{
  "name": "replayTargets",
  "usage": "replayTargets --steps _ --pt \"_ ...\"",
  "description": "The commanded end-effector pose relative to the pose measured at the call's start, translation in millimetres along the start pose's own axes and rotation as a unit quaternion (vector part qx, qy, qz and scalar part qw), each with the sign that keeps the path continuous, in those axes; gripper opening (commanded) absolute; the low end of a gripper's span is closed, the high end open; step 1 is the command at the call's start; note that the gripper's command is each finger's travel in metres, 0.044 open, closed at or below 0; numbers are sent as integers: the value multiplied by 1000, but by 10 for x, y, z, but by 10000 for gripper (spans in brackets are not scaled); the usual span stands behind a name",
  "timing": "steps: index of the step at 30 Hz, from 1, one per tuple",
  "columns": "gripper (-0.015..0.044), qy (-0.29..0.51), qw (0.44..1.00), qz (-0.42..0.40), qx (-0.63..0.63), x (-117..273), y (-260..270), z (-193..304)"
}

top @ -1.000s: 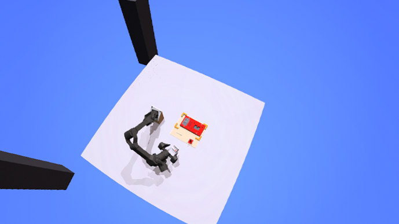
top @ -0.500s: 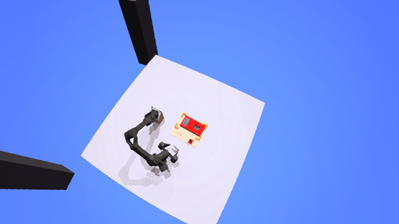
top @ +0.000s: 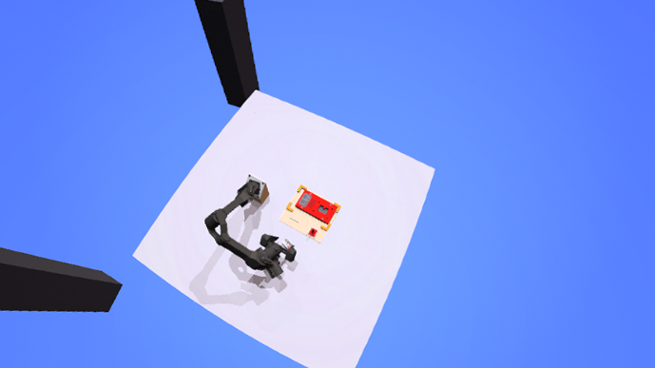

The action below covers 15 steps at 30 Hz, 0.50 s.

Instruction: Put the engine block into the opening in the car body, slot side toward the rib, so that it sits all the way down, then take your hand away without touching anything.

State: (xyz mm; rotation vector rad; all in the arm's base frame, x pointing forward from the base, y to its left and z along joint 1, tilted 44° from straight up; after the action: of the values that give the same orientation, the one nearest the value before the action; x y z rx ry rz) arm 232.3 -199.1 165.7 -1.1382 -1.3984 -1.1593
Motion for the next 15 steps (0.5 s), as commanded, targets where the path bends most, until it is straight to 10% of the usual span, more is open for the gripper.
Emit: replayTargets --steps 1,15 --pt "440 -18 998 21 48 -21 39 56" --pt "440 -82 962 109 235 -84 171 290"
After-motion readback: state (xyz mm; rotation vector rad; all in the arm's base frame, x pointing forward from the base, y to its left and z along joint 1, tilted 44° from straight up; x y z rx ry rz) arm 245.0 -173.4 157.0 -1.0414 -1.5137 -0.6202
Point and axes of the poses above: the point midway between the two fingers, 35 mm back from their tips, its own x axis back along the fingers, its own y axis across the jaws, z = x × y, the point moved 8 cm from there along x, back along the fingers, and after that the axes turned 11 degrees about x, right-handed, at the moved point
